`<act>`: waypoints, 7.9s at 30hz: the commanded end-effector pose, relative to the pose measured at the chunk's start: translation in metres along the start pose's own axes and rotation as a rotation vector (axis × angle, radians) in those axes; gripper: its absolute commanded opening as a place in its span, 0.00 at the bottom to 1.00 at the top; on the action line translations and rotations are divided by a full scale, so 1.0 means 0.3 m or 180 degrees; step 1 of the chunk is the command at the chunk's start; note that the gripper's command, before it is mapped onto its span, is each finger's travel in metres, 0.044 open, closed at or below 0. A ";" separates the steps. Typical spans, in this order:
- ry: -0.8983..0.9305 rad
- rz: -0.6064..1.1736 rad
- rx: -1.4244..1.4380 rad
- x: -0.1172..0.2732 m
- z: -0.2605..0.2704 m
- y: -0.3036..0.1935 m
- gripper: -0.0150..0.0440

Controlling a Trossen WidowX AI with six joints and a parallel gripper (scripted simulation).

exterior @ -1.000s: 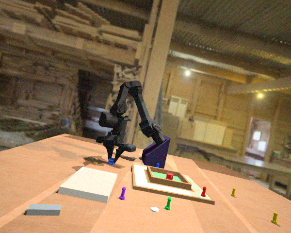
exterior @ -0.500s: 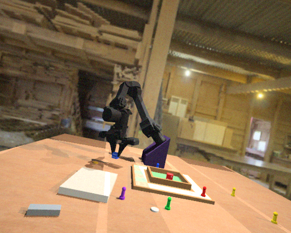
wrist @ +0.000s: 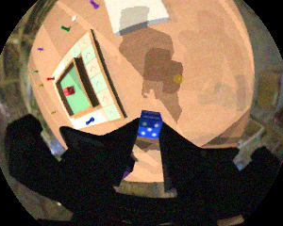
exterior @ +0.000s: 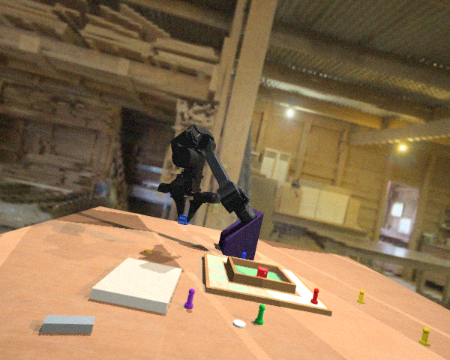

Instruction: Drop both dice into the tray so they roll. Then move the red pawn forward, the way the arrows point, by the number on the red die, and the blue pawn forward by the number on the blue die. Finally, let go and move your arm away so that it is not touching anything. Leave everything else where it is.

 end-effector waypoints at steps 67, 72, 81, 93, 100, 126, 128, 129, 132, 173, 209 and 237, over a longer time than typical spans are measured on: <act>-0.0093 -0.0030 0.6252 -0.048 0.690 -0.050 0.25; -0.0105 -0.0023 0.6409 -0.052 0.705 -0.059 0.25; 0.0714 -0.0097 0.6423 -0.084 0.673 -0.050 0.25; 0.2052 -0.0776 0.6259 -0.132 0.611 -0.034 0.25; 0.2575 -0.1464 0.6060 -0.162 0.572 -0.033 0.25; 0.2633 -0.1616 0.6028 -0.060 0.498 0.045 0.25; 0.2633 -0.1616 0.6028 -0.060 0.498 0.045 0.25; 0.2633 -0.1616 0.6028 -0.060 0.498 0.045 0.25; 0.2633 -0.1616 0.6028 -0.060 0.498 0.045 0.34; 0.0127 0.0007 0.3920 0.019 0.932 0.088 0.59; 0.0005 -0.0097 -0.0404 -0.086 1.359 0.164 0.59; 0.0000 -0.0101 -0.0404 -0.249 1.358 0.171 0.59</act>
Point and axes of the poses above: the point midway between the two fingers, 35 mm back from their tips, its own x axis back along the fingers, its own z axis across the jaws, y = z × x, the point moved 6 cm from there along x, back along the fingers, and after that the axes turned 2 degrees about -x, right-handed, at the moved point
